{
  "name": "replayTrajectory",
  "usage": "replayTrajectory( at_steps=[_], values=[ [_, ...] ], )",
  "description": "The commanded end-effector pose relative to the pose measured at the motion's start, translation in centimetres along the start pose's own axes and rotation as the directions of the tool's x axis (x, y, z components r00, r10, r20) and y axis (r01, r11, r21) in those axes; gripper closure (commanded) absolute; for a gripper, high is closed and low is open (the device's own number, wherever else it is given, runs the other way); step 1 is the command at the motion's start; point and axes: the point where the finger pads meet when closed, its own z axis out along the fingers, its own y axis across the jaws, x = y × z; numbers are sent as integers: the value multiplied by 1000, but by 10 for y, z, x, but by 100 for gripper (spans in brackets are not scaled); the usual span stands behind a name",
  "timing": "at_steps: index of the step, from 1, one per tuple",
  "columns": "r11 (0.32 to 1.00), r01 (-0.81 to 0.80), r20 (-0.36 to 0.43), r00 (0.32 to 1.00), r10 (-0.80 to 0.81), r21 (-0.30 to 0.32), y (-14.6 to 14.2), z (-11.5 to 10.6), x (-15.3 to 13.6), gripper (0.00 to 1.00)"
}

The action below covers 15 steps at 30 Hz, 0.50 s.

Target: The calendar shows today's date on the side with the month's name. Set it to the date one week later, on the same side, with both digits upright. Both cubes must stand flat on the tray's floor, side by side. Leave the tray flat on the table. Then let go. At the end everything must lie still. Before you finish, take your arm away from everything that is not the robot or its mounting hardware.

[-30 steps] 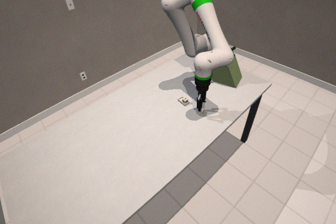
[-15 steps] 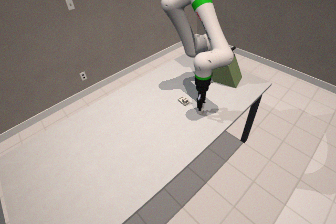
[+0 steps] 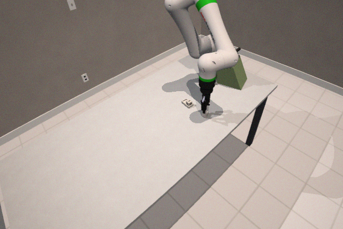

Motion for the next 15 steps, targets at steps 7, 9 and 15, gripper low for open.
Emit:
replayTrajectory(
  at_steps=[7, 9, 15],
  values=[
    [1000, 0, 0, 1000, 0, 0, 0, 0, 0, 83],
    [1000, 0, 0, 1000, 0, 0, 0, 0, 0, 83],
    [1000, 0, 0, 1000, 0, 0, 0, -7, 0, 83]
  ],
)
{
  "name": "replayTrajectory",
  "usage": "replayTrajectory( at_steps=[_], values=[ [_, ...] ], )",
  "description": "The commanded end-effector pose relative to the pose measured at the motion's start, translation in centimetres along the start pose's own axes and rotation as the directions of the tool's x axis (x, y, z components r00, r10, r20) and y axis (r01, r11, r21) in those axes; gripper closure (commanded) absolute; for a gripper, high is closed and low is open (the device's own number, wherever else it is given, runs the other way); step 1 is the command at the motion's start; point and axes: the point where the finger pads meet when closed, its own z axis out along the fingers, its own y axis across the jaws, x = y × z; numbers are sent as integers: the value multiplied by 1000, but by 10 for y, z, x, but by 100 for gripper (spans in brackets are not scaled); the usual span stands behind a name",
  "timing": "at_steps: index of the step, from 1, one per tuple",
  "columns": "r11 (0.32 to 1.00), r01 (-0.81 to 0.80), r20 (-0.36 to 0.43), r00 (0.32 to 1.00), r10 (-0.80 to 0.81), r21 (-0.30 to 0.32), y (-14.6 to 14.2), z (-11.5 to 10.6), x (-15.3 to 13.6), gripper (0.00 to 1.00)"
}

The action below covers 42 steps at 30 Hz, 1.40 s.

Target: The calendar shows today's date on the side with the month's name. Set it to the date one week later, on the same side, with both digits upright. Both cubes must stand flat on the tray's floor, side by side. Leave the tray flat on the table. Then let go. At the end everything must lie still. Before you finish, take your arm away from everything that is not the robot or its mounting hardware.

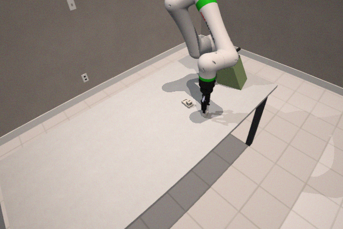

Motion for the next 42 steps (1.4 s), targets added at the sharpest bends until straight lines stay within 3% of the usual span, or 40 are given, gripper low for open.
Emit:
replayTrajectory(
  at_steps=[1, 5, 13, 17, 31, 36, 40, 42],
  values=[
    [1000, 0, 0, 1000, 0, 0, 0, -9, 0, 83],
    [1000, 0, 0, 1000, 0, 0, 0, -20, 0, 83],
    [1000, 0, 0, 1000, 0, 0, 0, -78, 0, 83],
    [1000, 0, 0, 1000, 0, 0, 0, -95, 0, 83],
    [1000, 8, 0, 1000, -8, 0, 0, -99, 0, 83],
    [979, 204, 0, 979, -204, 0, 1, -99, 9, 83],
    [974, 228, 0, 974, -228, 0, 1, -99, 10, 83],
    [936, 352, 0, 936, -352, 0, 2, -99, 16, 83]
  ],
)
